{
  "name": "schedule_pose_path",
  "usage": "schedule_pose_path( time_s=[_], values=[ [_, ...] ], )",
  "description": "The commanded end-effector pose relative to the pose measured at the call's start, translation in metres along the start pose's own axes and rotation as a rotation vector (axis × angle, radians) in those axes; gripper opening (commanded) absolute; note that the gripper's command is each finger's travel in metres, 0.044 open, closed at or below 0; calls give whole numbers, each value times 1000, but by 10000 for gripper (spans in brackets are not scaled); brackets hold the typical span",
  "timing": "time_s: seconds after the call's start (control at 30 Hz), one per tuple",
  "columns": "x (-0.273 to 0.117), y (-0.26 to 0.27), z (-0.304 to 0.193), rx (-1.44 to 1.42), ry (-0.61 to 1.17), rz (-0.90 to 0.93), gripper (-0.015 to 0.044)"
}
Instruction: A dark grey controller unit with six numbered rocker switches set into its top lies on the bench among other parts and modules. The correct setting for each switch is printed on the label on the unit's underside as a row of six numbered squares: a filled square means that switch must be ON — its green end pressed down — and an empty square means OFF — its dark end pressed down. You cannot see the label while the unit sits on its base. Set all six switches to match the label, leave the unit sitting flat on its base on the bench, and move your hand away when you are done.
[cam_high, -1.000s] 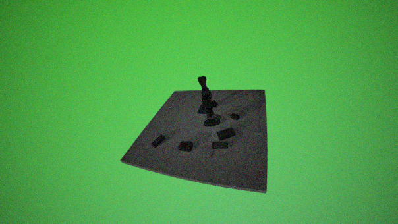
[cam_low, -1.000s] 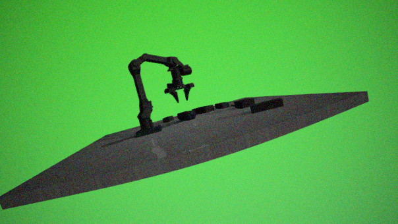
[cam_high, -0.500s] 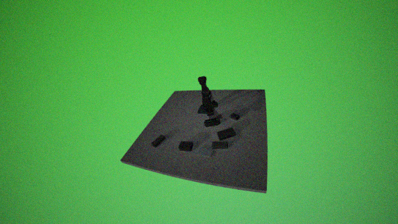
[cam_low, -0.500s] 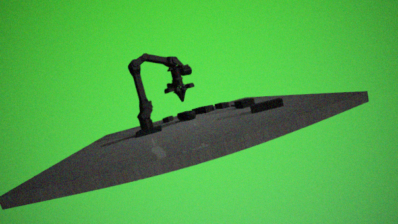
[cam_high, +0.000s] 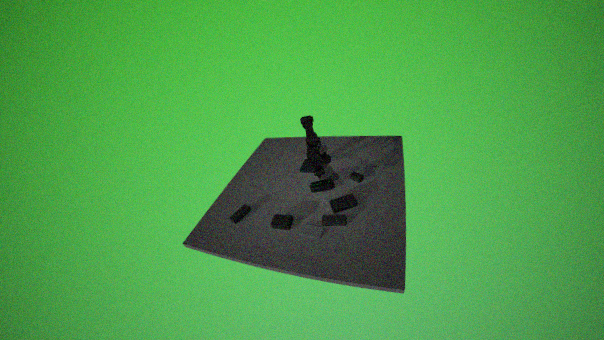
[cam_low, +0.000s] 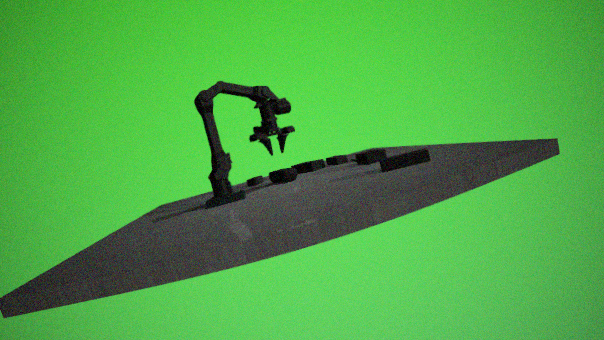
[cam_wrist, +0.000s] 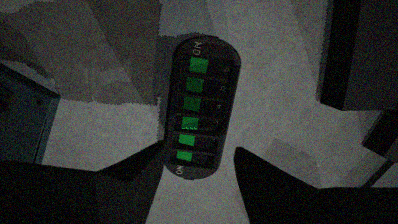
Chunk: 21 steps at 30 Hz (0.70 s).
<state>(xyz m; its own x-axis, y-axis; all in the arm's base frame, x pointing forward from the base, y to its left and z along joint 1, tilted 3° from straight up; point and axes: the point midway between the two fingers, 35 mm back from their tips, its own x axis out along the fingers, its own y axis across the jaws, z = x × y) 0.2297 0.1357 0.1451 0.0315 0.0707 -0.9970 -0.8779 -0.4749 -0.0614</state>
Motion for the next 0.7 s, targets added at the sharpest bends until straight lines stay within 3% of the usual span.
schedule_pose_path(
  time_s=[0.0, 0.17, 0.23, 0.67],
  values=[
    [0, 0, 0, 0, 0, 0, 315],
    [0, 0, 0, 0, 0, 0, 440],
    [0, 0, 0, 0, 0, 0, 440],
    [56, 45, 3, 42, 9, -3, 99]
  ],
)
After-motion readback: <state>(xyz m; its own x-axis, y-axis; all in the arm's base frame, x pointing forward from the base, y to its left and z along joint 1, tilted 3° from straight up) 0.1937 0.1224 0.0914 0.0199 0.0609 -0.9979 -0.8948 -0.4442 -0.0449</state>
